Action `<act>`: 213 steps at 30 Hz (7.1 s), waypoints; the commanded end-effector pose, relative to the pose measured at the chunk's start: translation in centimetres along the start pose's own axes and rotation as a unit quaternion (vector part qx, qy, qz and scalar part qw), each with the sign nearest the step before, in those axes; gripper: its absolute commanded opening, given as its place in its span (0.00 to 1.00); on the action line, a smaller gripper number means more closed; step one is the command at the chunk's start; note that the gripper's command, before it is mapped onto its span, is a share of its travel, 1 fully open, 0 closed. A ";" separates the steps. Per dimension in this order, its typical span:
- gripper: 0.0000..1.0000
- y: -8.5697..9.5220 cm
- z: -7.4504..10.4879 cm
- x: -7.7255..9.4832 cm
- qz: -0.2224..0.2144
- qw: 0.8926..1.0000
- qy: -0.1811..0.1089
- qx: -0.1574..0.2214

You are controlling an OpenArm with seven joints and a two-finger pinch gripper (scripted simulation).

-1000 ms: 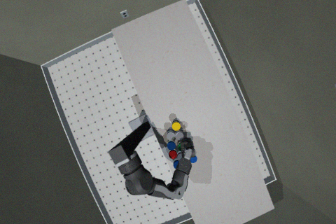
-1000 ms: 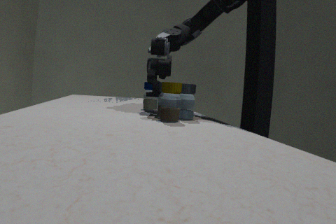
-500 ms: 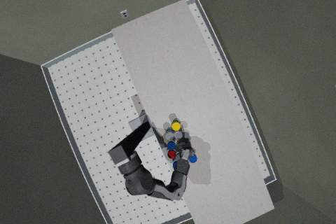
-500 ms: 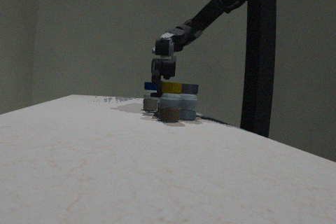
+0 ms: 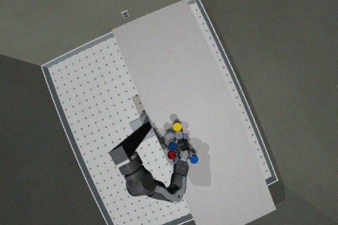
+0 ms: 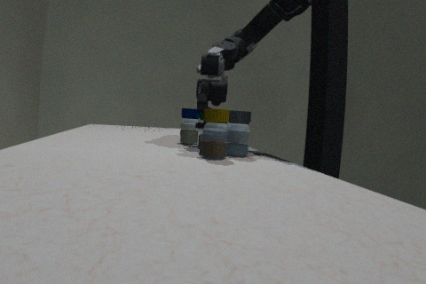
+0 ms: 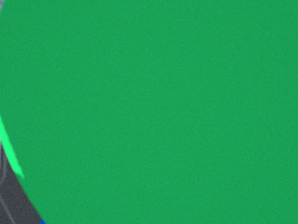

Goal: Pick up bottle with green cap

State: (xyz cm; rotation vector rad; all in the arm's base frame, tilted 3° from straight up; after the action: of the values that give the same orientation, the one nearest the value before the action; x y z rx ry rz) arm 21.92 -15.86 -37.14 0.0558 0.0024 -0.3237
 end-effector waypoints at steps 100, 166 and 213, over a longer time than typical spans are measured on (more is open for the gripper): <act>0.00 -0.2 3.0 -0.7 0.000 1.000 0.000 -0.003; 0.00 -0.1 8.9 -0.5 -0.001 1.000 -0.004 -0.002; 0.00 -0.1 9.1 -0.6 0.000 1.000 -0.002 -0.001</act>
State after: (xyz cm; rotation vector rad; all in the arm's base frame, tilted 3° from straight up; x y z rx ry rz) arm 21.19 -16.25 -28.17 0.0510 0.0029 -0.3242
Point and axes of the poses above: the point where the finger pads meet when closed, its own z axis back along the fingers, its own y axis across the jaws, x = y × z, the point moved 2 cm from there along z, back along the fingers, and after that the axes turned 1 degree about z, right-handed, at the moved point
